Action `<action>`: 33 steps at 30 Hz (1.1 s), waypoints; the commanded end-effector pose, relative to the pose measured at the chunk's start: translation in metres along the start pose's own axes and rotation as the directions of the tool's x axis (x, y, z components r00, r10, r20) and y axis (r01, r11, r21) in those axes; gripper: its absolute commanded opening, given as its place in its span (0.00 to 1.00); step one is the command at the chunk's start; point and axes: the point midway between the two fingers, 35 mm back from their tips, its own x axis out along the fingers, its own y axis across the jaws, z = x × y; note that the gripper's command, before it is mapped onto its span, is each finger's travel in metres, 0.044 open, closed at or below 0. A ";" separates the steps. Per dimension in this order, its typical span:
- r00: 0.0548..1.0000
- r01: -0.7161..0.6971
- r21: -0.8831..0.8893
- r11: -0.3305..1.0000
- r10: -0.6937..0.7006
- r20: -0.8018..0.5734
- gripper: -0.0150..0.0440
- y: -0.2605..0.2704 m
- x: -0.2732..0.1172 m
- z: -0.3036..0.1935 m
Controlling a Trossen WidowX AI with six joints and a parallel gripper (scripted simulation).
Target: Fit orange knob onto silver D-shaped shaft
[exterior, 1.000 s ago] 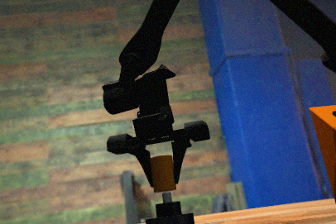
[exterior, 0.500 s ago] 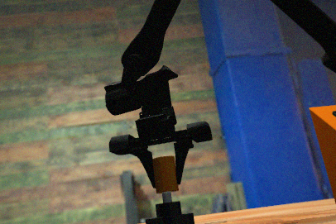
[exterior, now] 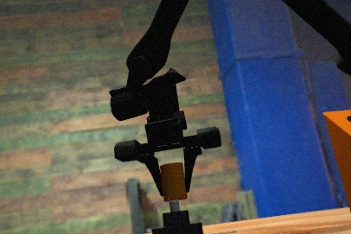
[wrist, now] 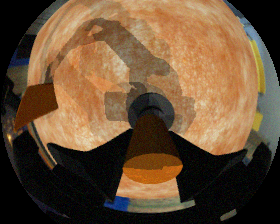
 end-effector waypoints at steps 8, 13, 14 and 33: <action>1.000 0.008 -0.137 0.991 -0.009 -0.005 0.25 -0.008 -0.005 -0.001; 1.000 0.008 -0.137 0.991 -0.009 -0.005 0.25 -0.010 -0.005 0.000; 1.000 0.008 -0.137 0.991 -0.009 -0.005 0.25 -0.010 -0.005 0.001; 1.000 0.008 -0.137 0.991 -0.009 -0.005 0.25 -0.007 -0.002 0.000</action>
